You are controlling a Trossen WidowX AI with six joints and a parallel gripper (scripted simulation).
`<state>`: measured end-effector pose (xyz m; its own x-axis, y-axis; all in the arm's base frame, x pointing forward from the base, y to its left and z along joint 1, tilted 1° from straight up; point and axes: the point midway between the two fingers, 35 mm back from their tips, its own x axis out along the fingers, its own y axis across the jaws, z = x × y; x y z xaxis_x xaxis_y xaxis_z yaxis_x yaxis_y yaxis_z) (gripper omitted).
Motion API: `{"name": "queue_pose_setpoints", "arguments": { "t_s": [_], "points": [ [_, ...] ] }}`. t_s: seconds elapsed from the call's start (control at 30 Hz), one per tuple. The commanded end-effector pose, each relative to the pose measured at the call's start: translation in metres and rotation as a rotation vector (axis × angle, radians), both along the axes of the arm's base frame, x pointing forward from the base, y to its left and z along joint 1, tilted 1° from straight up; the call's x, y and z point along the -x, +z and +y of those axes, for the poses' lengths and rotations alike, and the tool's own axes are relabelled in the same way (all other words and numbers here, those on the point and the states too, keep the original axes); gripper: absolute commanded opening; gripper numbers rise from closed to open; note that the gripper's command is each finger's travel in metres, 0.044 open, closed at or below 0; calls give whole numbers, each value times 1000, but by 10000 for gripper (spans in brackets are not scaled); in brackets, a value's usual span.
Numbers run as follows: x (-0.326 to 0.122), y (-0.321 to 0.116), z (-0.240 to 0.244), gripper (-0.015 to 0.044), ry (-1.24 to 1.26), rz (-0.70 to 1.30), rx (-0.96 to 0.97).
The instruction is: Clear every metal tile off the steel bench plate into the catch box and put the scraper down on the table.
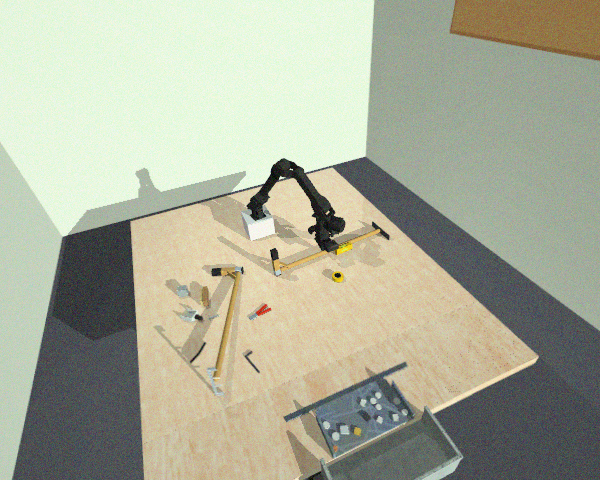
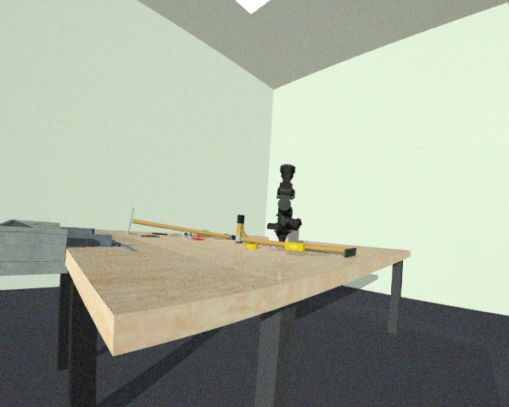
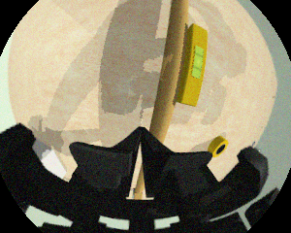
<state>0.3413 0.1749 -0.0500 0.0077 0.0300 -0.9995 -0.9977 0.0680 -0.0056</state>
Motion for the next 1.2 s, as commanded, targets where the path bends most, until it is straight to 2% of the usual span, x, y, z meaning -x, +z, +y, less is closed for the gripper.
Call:
{"name": "queue_pose_setpoints", "arguments": {
  "t_s": [0.0, 1.17],
  "points": [
    [-8, 1, 1, 0, 4, -10, -3],
    [-43, 2, -3, 0, 4, -13, -3]
  ]
}}
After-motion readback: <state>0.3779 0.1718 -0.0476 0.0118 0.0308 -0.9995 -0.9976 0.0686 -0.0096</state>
